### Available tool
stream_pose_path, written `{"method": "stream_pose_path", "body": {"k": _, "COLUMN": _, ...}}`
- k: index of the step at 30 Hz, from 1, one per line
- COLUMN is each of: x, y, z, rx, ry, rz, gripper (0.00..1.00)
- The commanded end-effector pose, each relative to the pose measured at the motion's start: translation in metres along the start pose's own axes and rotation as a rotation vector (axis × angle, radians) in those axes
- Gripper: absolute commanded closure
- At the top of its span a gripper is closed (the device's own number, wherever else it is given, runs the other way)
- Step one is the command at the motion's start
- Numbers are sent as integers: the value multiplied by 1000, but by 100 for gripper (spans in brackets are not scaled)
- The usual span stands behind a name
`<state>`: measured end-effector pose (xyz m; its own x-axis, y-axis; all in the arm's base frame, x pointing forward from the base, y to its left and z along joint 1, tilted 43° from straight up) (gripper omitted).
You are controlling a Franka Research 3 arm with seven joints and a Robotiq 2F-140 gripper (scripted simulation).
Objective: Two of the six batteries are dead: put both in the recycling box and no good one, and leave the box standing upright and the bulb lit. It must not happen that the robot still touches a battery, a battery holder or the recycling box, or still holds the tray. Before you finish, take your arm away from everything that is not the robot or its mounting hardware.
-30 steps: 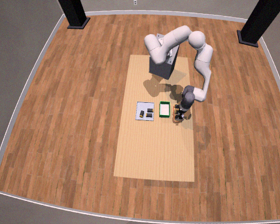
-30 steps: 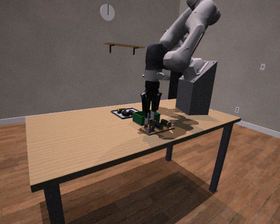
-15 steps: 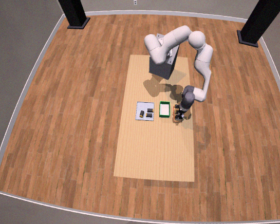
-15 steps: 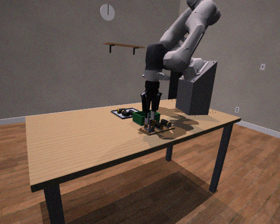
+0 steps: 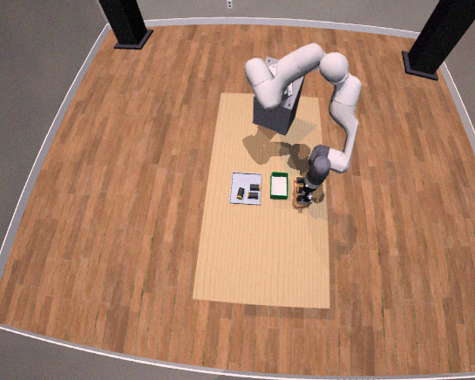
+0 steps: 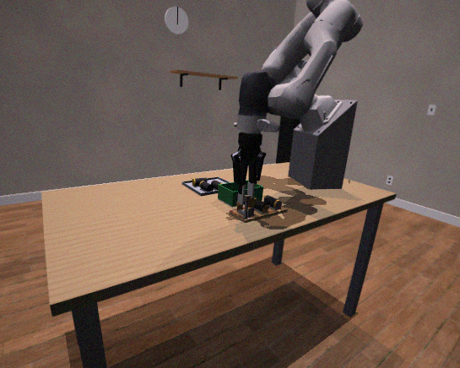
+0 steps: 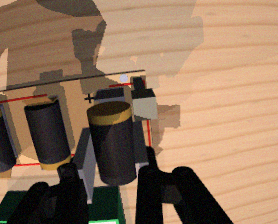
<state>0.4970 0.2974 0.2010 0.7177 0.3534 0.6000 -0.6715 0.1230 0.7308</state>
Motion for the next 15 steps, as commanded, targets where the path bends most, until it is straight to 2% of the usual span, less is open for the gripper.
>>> {"method": "stream_pose_path", "body": {"k": 1, "x": 0, "y": 0, "z": 1, "rx": -1, "ry": 5, "rz": 3, "gripper": 84}}
{"method": "stream_pose_path", "body": {"k": 15, "x": 0, "y": -9, "z": 1, "rx": -1, "ry": 5, "rz": 3, "gripper": 84}}
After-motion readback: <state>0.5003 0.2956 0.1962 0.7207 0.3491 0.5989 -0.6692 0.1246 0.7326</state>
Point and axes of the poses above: the point where the finger pads meet when closed, its own y axis back along the fingers, its own x axis across the jaws, z = x × y, the point moved 7 cm from there along y, back along the fingers, and after that the axes turned 6 degrees about y, right-handed, at the moved point
